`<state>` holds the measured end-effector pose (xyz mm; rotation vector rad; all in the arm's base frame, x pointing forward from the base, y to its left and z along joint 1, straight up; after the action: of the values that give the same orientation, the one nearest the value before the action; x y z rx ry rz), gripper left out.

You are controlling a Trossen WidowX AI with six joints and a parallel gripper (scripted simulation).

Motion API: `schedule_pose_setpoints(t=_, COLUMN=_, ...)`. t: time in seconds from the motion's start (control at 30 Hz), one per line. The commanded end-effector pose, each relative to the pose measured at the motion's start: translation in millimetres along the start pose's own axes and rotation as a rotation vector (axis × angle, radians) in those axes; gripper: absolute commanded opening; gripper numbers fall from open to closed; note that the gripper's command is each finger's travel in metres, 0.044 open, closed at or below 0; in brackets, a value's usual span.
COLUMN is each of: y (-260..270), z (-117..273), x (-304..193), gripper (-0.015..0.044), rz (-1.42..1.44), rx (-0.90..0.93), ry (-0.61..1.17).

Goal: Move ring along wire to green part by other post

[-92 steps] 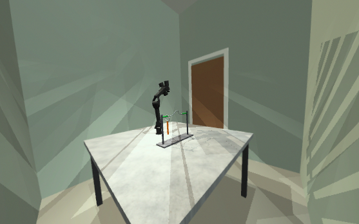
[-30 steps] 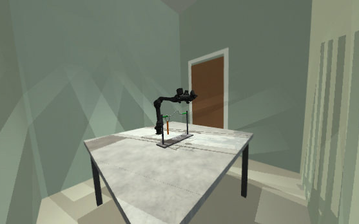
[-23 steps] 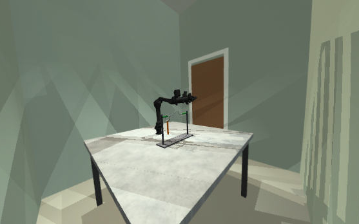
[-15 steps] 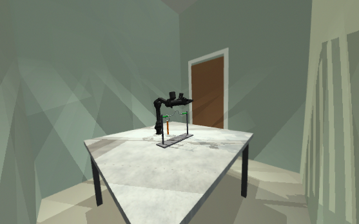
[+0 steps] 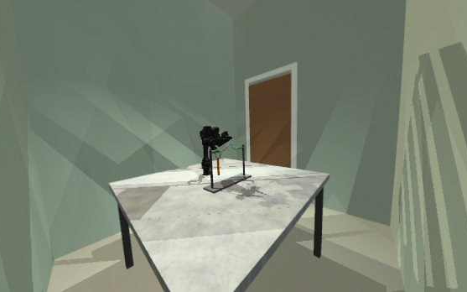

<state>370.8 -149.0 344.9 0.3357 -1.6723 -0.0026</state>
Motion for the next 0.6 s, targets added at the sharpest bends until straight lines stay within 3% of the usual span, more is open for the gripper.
schedule_pose_setpoints(t=0.0, y=-37, z=26, x=-5, gripper=0.016, rz=-0.095, rx=-0.119, ry=-0.025)
schedule_pose_setpoints(t=0.33, y=-111, z=114, x=-34, gripper=0.016, rz=-0.3, rx=-0.377, ry=-0.071)
schedule_pose_setpoints(t=0.57, y=-115, z=138, x=-80, gripper=0.016, rz=-0.176, rx=-0.363, ry=0.009)
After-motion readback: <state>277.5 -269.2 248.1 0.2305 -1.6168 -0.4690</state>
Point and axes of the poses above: the point midway between the two fingers, 35 mm back from their tips, its own z axis back along the fingers, its own y axis across the jaws, x = y × z, the point moved 5 cm from there along z, back along the fingers, and after that the axes turned 5 degrees about z, right-handed, at the moved point
